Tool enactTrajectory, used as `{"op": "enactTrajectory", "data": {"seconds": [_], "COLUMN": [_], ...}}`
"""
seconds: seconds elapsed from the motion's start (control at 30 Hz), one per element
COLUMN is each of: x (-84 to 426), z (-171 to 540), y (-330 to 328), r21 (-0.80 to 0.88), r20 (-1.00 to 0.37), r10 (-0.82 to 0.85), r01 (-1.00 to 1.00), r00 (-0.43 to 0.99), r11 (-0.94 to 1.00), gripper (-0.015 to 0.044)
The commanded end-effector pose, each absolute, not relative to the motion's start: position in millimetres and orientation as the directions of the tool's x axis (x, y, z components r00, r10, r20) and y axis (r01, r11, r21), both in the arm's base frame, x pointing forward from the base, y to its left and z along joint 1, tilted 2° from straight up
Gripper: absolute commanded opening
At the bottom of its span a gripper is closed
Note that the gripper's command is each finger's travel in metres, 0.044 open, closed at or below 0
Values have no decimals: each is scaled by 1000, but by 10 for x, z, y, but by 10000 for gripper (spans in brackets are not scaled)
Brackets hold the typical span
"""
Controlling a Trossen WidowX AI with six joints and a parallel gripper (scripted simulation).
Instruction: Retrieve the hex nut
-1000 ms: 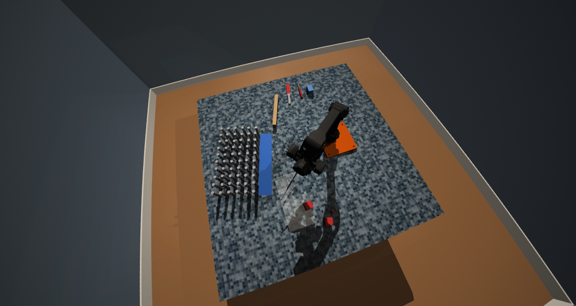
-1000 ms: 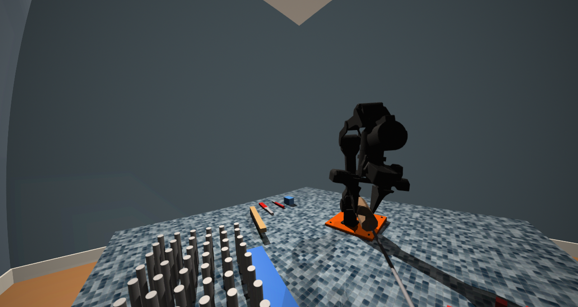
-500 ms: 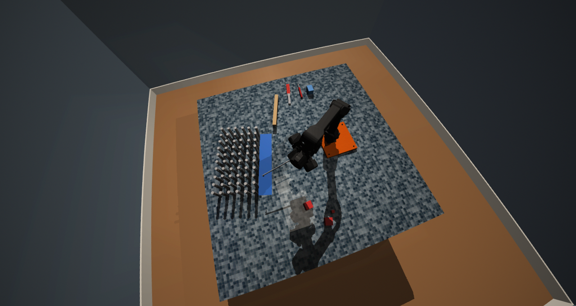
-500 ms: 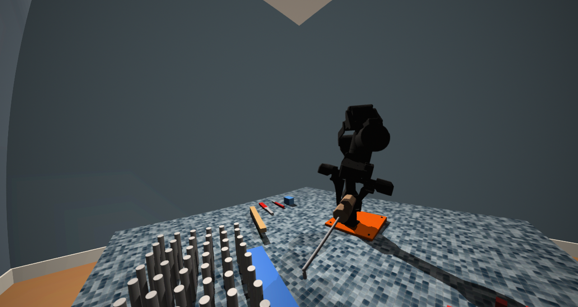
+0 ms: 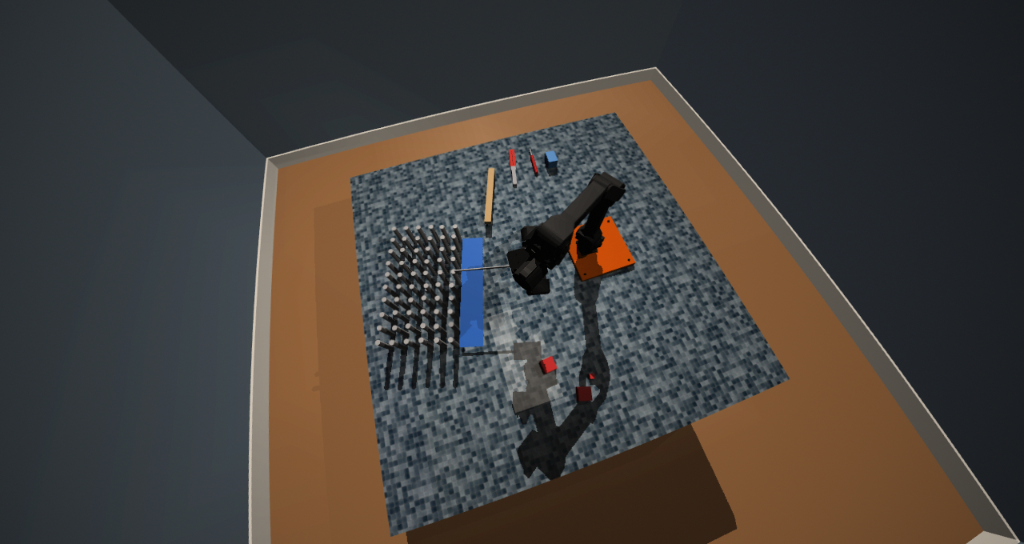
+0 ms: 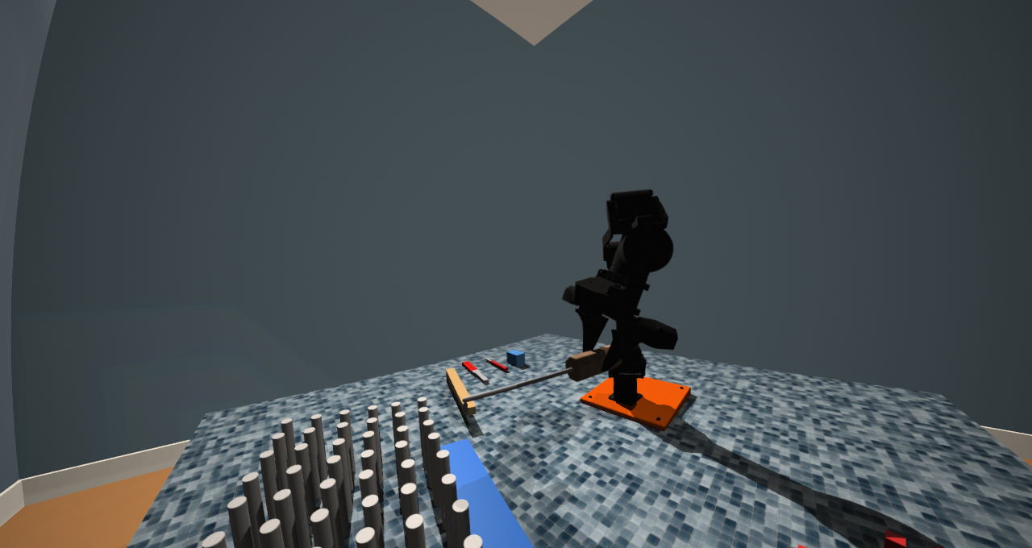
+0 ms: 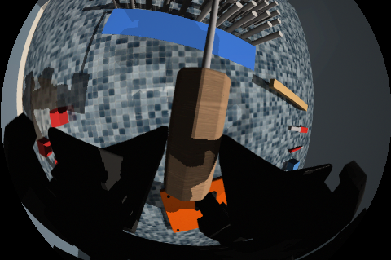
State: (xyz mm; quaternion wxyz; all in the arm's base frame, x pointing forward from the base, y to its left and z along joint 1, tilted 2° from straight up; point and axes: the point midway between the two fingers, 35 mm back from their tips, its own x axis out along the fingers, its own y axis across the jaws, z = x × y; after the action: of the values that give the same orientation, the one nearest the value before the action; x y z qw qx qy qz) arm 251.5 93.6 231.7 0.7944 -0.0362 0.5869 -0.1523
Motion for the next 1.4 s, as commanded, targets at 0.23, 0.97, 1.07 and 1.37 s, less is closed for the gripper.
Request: {"op": "enactTrajectory", "data": {"seconds": [0.23,0.97,1.07,1.37], "x": [2560,2672,2659,2622], "z": [2168,1131,990,746], "y": [923,968,958,934], "r21": [-239,-238,-238,-238], "r20": [-916,-916,-916,-915], "r10": [-299,-298,-298,-297], "r01": [235,234,234,232], "r00": [267,269,269,271], "r11": [942,943,943,943], "gripper": [0,0,0,0]}}
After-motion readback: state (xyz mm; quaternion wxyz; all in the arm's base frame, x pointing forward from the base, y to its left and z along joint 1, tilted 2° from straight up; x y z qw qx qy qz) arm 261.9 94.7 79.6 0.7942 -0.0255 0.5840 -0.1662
